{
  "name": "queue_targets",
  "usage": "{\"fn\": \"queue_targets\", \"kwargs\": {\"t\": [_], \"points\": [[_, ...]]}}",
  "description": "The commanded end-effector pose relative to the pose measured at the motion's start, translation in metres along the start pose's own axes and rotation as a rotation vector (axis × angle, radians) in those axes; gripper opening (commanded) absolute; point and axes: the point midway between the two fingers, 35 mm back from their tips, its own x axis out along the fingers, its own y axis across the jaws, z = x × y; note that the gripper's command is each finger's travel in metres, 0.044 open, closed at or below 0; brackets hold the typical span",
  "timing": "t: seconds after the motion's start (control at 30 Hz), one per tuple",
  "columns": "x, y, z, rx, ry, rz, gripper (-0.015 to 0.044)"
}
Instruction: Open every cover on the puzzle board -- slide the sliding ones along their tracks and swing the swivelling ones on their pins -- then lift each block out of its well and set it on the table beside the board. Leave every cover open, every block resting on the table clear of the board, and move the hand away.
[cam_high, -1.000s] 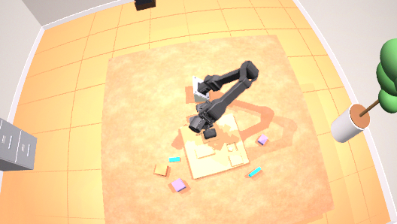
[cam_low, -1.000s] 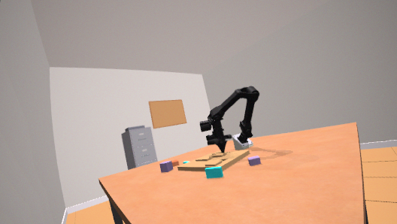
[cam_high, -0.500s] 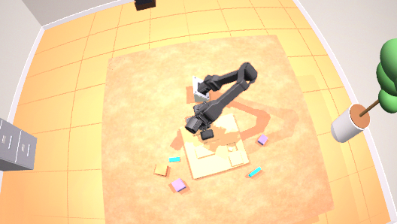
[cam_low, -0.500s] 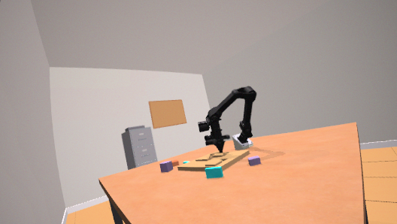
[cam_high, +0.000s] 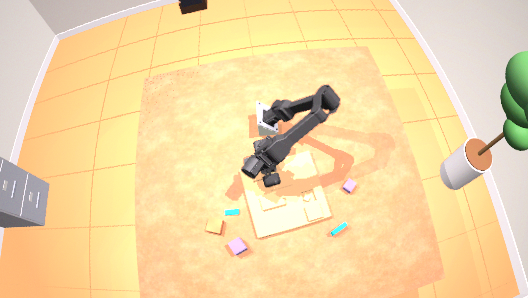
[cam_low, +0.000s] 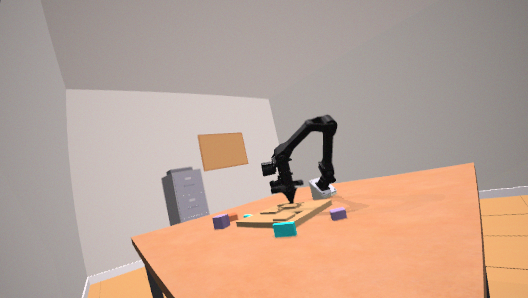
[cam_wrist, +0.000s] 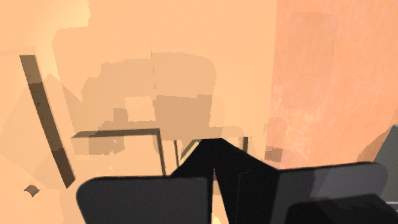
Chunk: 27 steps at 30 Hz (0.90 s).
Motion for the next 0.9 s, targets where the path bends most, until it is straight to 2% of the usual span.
{"fn": "queue_targets", "kwargs": {"t": [0.0, 0.87], "points": [[-0.001, 0.002, 0.007, -0.011, -0.008, 0.001, 0.0], [-0.003, 0.0, 0.029, -0.011, -0.008, 0.001, 0.0]]}}
